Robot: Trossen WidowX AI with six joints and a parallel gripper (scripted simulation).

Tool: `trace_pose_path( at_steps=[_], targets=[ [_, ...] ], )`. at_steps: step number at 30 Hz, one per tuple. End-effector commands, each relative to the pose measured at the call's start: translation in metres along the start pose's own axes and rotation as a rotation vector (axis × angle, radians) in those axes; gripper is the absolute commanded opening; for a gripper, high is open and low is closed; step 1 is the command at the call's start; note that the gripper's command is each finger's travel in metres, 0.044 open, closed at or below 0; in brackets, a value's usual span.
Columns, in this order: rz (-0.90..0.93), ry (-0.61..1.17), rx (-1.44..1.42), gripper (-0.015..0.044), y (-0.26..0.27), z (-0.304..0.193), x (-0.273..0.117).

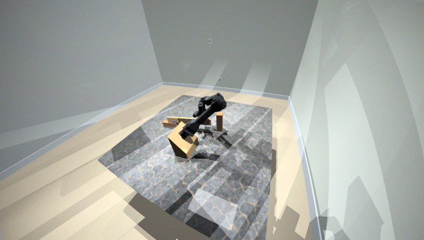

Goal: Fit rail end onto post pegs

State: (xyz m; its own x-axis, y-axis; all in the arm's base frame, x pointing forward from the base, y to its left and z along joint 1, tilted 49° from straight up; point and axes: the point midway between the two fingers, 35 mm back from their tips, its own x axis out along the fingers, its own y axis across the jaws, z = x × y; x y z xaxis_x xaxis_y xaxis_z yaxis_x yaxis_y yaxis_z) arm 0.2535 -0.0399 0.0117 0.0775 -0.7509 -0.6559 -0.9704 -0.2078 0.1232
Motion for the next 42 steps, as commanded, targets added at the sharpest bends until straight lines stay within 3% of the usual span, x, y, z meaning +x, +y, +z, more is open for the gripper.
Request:
trace_pose_path(
  at_steps=[1,42],
  targets=[
    [-0.002,-0.007,0.0,0.0,0.0001,0.0017,-0.001],
    [-0.002,-0.007,0.0,0.0,-0.0003,-0.0075,-0.0019]
  ],
)
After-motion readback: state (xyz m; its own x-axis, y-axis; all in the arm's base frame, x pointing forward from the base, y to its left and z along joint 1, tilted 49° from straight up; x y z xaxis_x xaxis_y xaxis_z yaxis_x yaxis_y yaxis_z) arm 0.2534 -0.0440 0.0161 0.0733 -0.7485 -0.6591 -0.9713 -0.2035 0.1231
